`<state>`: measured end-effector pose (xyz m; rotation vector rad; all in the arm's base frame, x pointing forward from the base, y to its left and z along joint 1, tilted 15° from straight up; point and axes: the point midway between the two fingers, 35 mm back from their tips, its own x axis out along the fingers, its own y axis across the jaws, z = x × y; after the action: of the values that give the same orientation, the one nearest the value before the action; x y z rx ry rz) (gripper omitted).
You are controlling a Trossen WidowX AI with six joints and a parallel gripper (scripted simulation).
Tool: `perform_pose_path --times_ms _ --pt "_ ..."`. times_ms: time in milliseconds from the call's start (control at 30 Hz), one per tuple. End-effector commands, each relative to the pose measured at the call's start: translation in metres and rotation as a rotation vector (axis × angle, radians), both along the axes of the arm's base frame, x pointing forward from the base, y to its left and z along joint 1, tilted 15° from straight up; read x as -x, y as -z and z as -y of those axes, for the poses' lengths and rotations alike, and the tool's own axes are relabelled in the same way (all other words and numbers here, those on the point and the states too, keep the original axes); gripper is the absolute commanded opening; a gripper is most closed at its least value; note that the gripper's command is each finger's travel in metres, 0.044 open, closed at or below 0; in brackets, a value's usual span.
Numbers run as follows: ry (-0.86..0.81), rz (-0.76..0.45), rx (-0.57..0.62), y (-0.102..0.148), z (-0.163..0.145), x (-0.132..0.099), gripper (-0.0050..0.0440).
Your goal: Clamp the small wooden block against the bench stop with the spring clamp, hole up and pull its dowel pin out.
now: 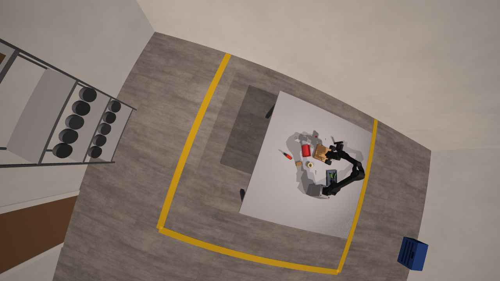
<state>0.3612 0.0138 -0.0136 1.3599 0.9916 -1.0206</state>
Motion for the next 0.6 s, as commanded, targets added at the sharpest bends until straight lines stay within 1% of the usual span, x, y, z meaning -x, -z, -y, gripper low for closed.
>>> perform_pose_path --times_ms 0,433,567 --pt "-0.002 -0.015 -0.001 0.009 0.0 0.001 0.0" --pt "-0.002 -0.017 -0.001 0.03 0.0 -0.003 0.0" --pt "-0.002 -0.017 -0.001 0.031 0.0 -0.004 0.0"
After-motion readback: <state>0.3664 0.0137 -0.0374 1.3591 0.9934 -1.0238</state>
